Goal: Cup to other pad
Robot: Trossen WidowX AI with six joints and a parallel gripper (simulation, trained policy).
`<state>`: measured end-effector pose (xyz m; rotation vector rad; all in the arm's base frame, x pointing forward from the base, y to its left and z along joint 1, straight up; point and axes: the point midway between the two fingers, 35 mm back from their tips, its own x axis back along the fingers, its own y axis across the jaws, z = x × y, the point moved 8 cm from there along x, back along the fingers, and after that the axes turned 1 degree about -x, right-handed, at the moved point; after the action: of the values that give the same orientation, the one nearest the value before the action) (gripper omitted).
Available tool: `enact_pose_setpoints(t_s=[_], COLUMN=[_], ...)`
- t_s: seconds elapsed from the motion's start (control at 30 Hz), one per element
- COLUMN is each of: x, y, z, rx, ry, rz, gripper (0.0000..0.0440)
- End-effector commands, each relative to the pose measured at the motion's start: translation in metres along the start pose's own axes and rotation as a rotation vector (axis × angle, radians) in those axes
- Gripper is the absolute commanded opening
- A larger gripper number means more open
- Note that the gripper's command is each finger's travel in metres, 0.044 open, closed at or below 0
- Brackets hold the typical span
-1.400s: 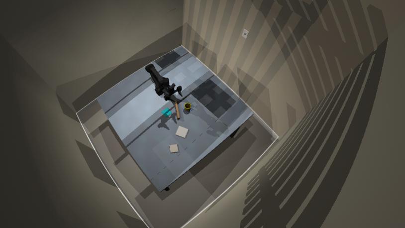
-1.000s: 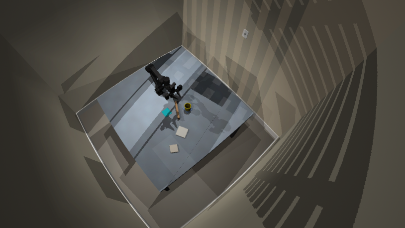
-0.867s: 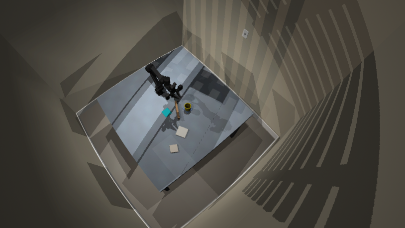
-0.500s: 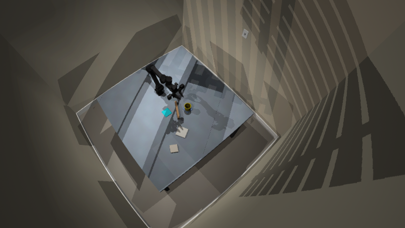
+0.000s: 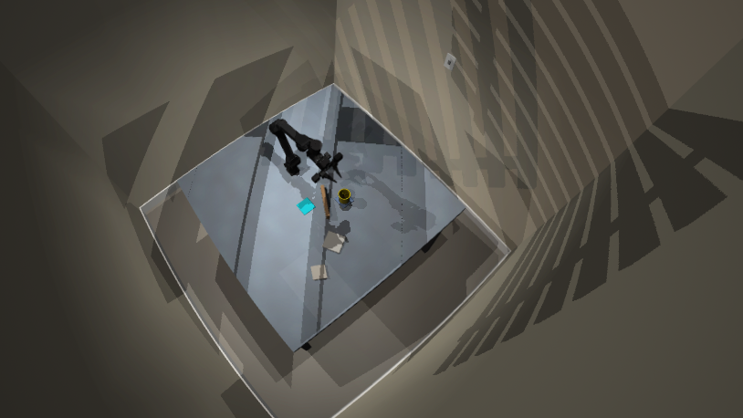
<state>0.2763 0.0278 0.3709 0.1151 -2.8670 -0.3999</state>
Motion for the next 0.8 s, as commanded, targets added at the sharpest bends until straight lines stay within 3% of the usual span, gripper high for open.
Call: enact_pose_setpoints(t_s=[0.0,0.77], x=[-0.007,-0.031], y=[0.004,0.032], z=[0.0,-0.015], rx=[-0.041,-0.344], ry=[0.048,0.299], rz=[-0.002,0.05], gripper=[0.015,0.0175])
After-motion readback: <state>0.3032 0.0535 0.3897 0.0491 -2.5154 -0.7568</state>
